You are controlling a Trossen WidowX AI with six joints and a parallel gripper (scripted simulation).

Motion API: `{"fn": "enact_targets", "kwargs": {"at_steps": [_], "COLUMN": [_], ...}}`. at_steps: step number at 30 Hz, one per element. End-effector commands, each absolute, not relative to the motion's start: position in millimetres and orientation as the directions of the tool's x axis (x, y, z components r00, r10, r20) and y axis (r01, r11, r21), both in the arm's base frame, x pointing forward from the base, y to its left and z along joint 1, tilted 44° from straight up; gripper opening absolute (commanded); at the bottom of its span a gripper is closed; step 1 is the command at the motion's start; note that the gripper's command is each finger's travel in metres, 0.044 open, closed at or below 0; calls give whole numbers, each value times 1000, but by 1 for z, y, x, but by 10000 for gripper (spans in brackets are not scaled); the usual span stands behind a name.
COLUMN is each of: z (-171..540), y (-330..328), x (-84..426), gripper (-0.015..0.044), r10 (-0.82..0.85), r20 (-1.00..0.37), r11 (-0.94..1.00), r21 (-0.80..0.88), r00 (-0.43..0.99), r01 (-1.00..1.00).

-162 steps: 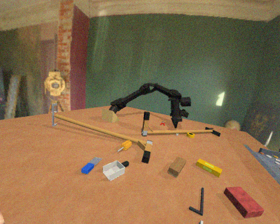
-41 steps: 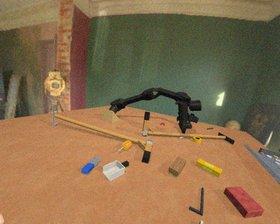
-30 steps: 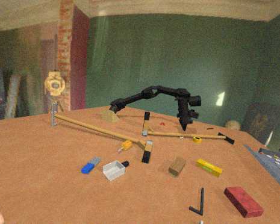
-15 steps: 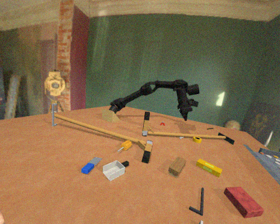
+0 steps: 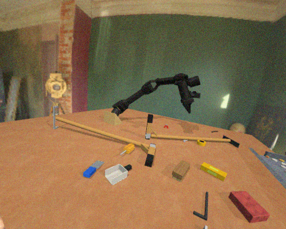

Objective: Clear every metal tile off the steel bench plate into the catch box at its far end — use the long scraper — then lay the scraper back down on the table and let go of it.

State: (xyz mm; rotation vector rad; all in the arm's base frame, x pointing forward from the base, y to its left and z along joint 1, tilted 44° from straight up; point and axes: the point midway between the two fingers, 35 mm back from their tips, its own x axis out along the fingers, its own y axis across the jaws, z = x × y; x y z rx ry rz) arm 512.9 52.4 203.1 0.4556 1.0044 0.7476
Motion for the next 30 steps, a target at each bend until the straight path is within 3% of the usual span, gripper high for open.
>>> {"fn": "enact_targets", "kwargs": {"at_steps": [1,30], "z": [204,165], "y": [54,91], "x": [511,520], "gripper": [0,0], "r10": [745,743], "r20": [-583,-587], "r11": [667,669], "r21": [663,660], "r00": [323,321], "r01": [-341,-342]}}
